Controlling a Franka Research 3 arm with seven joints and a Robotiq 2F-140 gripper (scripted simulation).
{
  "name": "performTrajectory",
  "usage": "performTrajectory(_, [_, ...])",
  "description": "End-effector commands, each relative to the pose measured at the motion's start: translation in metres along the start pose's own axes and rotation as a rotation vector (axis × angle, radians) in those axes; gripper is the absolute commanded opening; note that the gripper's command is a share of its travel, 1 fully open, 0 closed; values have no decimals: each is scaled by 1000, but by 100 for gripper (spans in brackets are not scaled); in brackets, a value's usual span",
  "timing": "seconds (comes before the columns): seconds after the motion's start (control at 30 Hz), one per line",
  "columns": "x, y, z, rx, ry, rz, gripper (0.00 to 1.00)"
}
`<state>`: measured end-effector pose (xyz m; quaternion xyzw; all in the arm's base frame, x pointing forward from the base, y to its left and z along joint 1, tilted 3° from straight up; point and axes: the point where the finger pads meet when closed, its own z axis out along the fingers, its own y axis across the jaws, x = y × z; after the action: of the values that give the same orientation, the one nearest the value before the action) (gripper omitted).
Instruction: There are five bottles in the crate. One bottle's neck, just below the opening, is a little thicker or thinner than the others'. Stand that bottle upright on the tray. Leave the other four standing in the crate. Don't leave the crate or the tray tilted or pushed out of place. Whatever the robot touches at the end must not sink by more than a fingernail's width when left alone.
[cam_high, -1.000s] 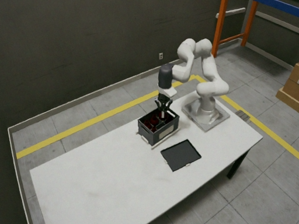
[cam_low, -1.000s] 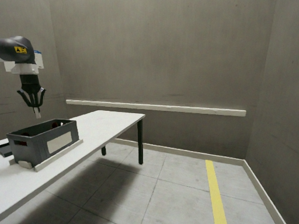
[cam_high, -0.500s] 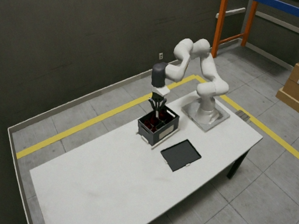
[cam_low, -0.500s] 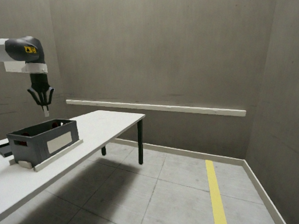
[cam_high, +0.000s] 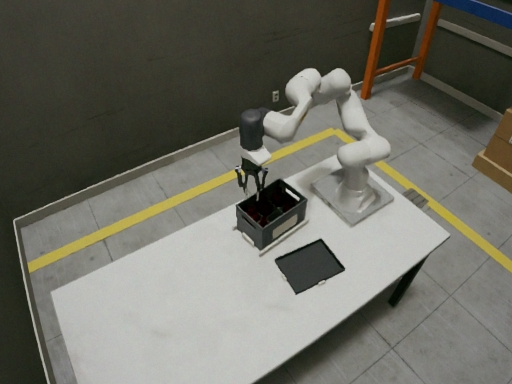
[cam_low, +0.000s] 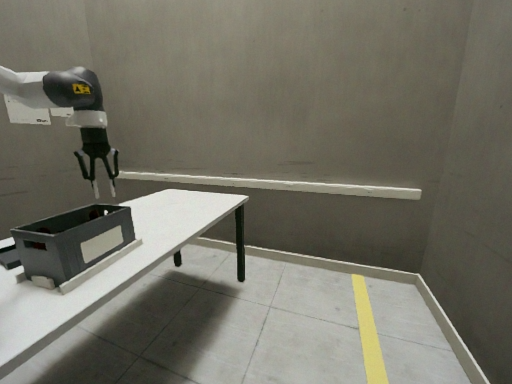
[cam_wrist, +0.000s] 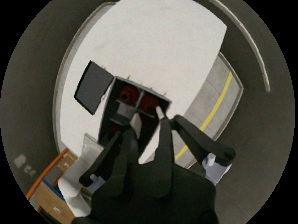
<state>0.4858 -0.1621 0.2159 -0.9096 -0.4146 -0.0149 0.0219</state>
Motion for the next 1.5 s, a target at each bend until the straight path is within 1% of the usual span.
performTrajectory(0.0, [-2, 1, 1, 1, -5, -29, 44])
performTrajectory(1.17, [-2, 1, 1, 1, -4, -29, 44])
performTrajectory(1.47, [-2, 1, 4, 2, -3, -30, 44])
